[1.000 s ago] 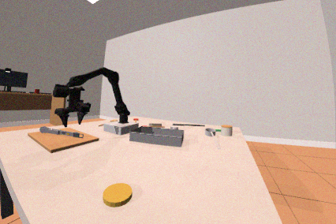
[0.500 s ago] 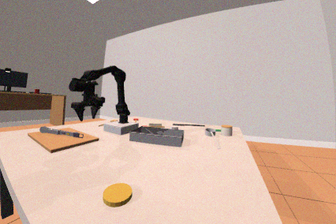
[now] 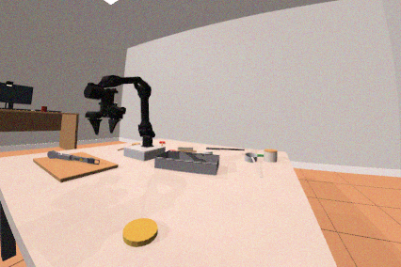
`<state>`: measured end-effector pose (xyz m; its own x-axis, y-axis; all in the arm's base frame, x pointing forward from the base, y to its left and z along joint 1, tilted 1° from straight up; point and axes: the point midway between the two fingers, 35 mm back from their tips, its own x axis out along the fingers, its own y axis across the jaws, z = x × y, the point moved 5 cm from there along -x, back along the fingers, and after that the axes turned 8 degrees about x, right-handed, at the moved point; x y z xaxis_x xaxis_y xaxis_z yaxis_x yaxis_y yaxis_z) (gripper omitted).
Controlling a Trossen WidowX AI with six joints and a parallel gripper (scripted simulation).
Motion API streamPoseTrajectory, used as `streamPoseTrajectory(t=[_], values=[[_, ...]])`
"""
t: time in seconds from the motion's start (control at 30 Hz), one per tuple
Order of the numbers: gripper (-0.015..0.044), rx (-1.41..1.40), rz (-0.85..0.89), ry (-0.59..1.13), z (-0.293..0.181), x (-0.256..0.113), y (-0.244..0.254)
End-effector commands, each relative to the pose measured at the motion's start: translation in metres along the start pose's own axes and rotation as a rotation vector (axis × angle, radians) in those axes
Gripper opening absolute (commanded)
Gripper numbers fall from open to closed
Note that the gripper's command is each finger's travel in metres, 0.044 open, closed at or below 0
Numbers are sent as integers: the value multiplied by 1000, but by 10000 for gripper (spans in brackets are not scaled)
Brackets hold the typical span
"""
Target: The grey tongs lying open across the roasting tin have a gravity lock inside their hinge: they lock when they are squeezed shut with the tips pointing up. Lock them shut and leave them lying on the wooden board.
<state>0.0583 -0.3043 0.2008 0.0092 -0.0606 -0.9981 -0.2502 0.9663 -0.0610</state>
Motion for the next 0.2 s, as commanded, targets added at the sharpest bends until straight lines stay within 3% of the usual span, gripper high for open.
streamPoseTrajectory(t=[0.0, 0.17], values=[[440, -4, 0, 0, 0, -2, 0], [440, -4, 0, 0, 0, -2, 0]])
